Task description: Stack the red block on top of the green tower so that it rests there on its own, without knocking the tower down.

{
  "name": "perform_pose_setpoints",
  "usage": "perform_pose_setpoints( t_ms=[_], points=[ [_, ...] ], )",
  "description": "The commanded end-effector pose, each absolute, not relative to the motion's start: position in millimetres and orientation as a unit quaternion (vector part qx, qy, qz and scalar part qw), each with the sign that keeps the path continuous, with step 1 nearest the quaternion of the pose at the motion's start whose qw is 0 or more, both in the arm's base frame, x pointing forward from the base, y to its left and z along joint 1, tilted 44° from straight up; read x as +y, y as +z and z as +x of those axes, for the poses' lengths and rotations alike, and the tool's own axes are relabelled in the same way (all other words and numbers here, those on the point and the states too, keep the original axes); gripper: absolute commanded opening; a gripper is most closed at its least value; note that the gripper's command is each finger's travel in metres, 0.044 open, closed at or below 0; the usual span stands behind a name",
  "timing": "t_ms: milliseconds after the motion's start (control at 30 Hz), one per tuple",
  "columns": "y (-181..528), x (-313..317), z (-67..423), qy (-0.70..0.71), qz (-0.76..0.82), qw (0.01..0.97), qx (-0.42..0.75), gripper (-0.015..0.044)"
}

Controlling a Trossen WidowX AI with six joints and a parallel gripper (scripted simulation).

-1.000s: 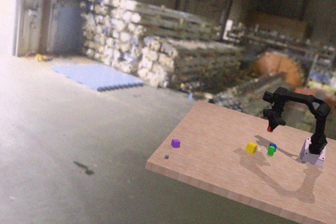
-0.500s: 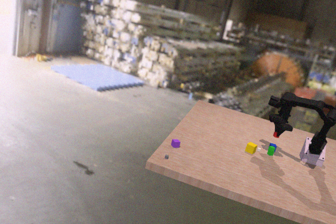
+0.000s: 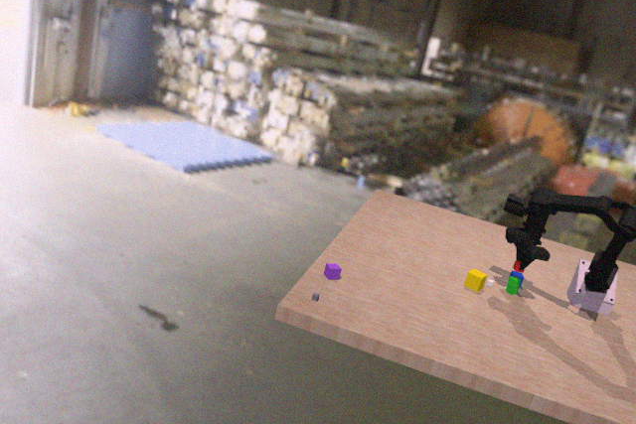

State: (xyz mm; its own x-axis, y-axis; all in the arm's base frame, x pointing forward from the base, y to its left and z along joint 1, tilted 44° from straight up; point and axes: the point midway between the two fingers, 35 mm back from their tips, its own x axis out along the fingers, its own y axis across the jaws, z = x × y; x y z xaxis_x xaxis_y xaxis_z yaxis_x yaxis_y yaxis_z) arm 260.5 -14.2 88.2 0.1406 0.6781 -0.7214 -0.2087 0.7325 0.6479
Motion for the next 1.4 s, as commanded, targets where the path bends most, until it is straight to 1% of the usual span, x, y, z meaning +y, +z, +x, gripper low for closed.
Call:
perform_pose_setpoints(
  t_ms=[0, 167, 1200, 1367],
  points=[
    [81, -5, 261, 0.307, 0.205, 0.725, 0.581, 0.0],
    [70, 6, 263, 0.307, 0.205, 0.725, 0.58, 0.0],
    [72, 4, 263, 0.307, 0.205, 0.725, 0.581, 0.0],
    [69, 6, 263, 0.306, 0.204, 0.725, 0.582, 0.0131]
  ],
)
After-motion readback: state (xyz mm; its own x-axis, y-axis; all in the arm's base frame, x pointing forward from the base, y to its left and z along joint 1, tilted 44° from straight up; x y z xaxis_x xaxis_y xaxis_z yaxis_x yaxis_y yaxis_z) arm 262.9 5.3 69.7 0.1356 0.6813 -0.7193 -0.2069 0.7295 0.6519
